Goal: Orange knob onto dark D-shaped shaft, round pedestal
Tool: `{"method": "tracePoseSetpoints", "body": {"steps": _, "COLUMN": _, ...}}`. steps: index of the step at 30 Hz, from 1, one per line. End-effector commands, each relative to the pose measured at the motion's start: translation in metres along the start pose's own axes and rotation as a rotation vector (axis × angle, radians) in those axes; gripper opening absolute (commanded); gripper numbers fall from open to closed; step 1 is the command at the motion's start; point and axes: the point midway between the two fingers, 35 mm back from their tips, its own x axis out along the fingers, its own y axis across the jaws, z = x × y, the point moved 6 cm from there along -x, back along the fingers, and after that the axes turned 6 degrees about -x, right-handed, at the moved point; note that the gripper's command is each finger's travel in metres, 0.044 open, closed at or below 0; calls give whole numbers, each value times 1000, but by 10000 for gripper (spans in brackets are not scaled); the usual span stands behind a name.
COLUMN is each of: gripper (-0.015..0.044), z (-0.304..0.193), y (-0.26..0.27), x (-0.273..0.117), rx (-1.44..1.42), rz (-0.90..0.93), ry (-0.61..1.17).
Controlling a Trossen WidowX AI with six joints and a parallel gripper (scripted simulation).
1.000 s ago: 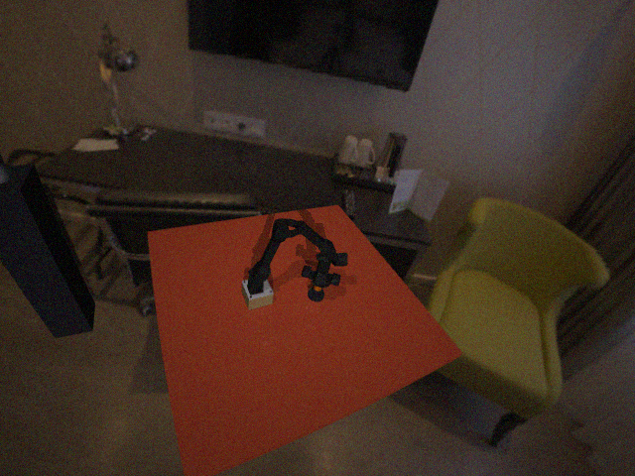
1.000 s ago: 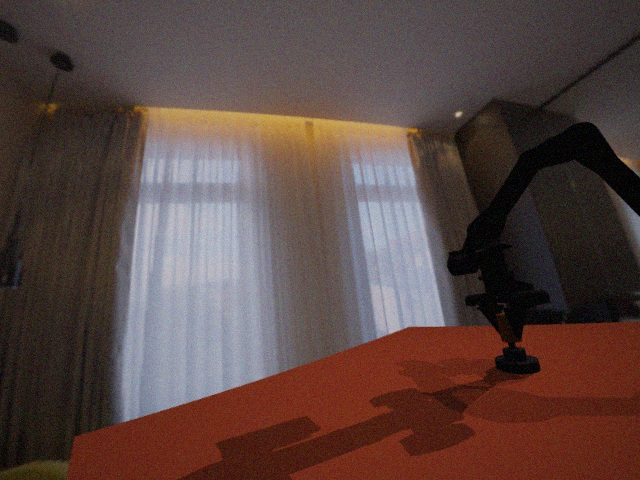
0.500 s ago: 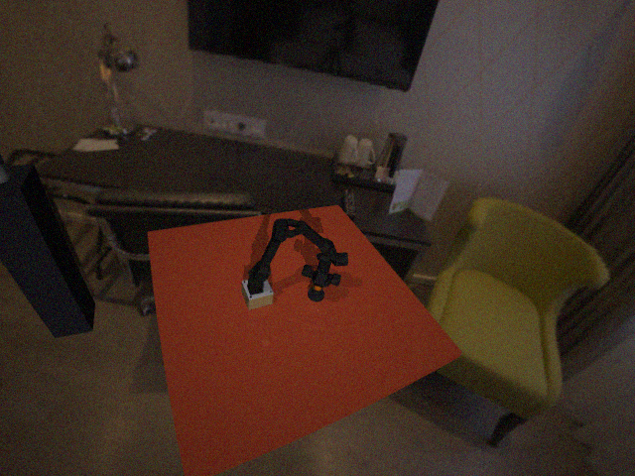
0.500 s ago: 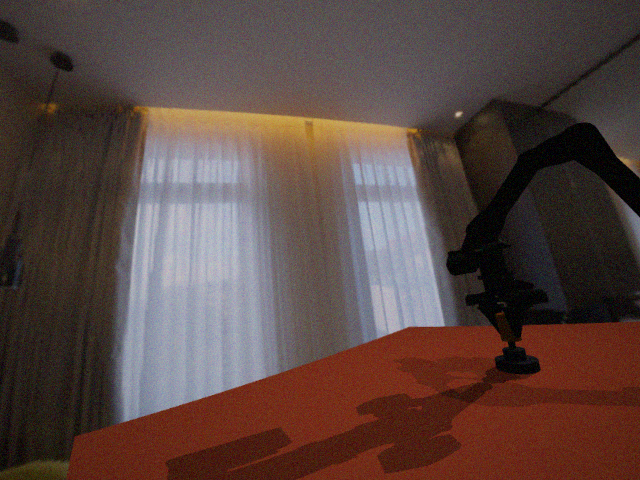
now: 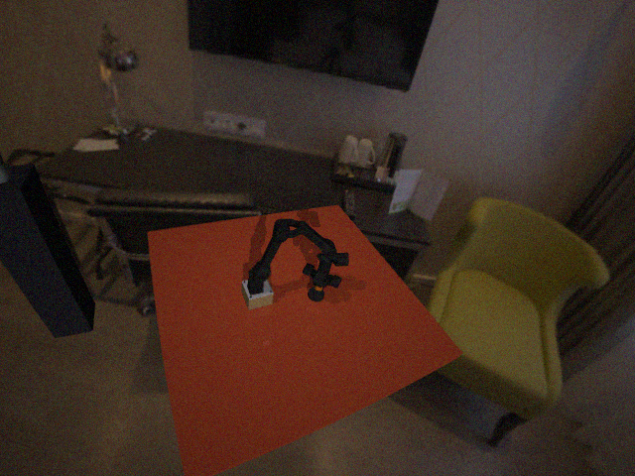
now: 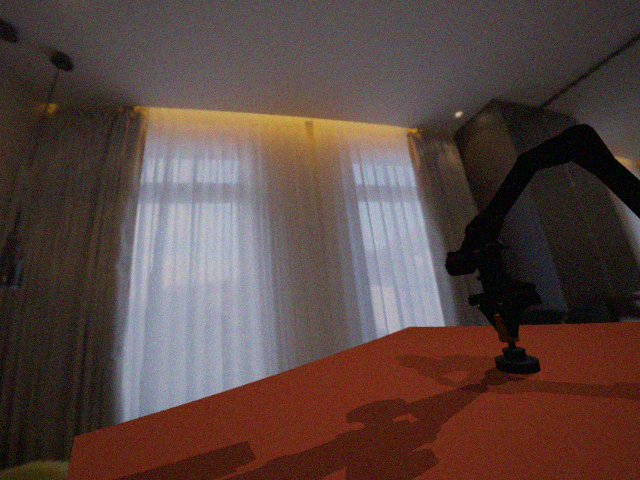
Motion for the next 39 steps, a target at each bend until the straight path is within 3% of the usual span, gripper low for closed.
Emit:
{"method": "tracePoseSetpoints", "body": {"steps": 1, "gripper": 0, "z": 0, "y": 0, "x": 0, "rx": 5, "rz": 5, "ry": -1}}
{"method": "tracePoseSetpoints", "body": {"steps": 11, "gripper": 0, "z": 2, "y": -2, "x": -5, "rx": 13, "rz": 5, "ry": -1}}
{"method": "tracePoseSetpoints", "body": {"steps": 18, "gripper": 0, "z": 3, "y": -5, "x": -4, "rx": 214, "rz": 5, "ry": -1}}
{"method": "tracePoseSetpoints", "body": {"steps": 39, "gripper": 0, "z": 0, "y": 1, "x": -5, "rx": 214, "rz": 5, "ry": 0}}
